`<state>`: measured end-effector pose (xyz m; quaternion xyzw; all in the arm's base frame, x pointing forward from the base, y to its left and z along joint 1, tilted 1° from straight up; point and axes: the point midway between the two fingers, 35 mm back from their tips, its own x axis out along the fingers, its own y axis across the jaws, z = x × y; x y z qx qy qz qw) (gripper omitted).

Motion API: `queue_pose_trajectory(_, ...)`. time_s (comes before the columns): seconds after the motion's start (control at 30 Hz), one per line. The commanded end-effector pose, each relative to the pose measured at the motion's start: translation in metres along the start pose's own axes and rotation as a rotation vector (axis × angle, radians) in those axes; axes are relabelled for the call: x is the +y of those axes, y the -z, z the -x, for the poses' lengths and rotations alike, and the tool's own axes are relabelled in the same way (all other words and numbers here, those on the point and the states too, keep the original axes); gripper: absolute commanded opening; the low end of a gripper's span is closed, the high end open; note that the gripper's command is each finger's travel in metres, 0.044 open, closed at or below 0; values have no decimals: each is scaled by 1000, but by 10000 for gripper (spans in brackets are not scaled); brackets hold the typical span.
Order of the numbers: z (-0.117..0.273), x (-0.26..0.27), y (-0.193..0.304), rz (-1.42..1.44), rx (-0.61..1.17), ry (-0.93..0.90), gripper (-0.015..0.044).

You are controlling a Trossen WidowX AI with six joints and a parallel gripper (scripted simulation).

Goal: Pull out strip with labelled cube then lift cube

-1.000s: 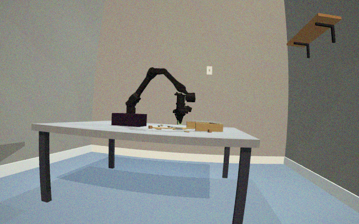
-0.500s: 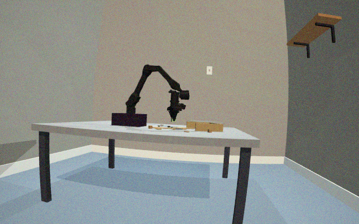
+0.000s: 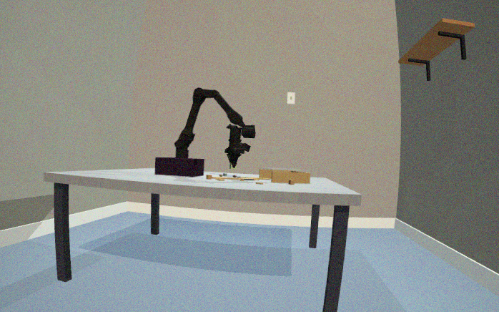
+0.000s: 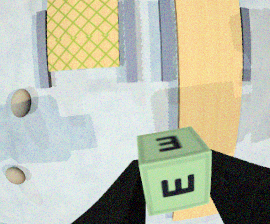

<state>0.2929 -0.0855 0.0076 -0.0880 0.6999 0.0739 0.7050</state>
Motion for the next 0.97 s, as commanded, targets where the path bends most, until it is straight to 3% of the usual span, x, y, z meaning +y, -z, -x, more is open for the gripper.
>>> queue_pose_trajectory(0.0, 22, 0, -1, -5, -9, 3, 0)
queue_pose_trajectory(0.93, 33, 0, 0, -5, -9, 3, 0)
